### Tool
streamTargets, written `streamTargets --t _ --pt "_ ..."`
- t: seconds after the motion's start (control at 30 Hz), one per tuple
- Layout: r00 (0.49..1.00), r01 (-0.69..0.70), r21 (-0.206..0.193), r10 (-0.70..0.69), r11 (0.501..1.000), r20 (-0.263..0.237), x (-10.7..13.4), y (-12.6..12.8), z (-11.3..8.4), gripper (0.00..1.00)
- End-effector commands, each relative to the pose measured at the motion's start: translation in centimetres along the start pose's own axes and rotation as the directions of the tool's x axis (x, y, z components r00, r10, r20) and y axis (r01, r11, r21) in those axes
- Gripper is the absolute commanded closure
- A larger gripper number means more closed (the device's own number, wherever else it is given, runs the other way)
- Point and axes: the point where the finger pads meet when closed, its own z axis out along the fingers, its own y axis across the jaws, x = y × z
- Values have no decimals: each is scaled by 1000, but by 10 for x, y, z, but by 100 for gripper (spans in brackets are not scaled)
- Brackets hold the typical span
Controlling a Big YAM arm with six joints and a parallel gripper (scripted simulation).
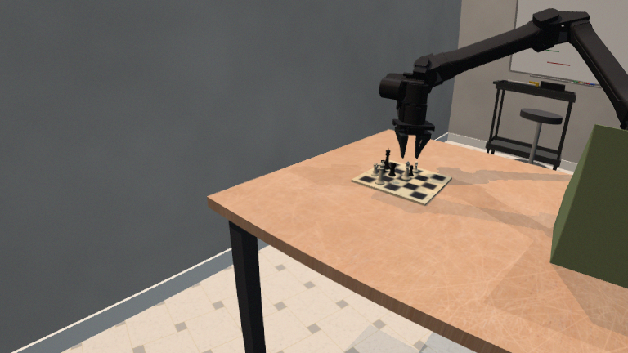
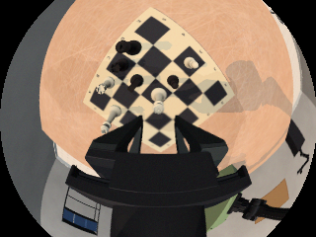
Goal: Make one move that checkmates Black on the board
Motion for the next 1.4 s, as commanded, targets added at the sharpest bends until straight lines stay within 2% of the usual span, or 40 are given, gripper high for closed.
streamTargets --t 0.0,1.37 --pt "1000 -9 2 9 1000 0 -5 5 6 60" --pt "1000 -7 4 7 1000 -2 -7 4 7 60"
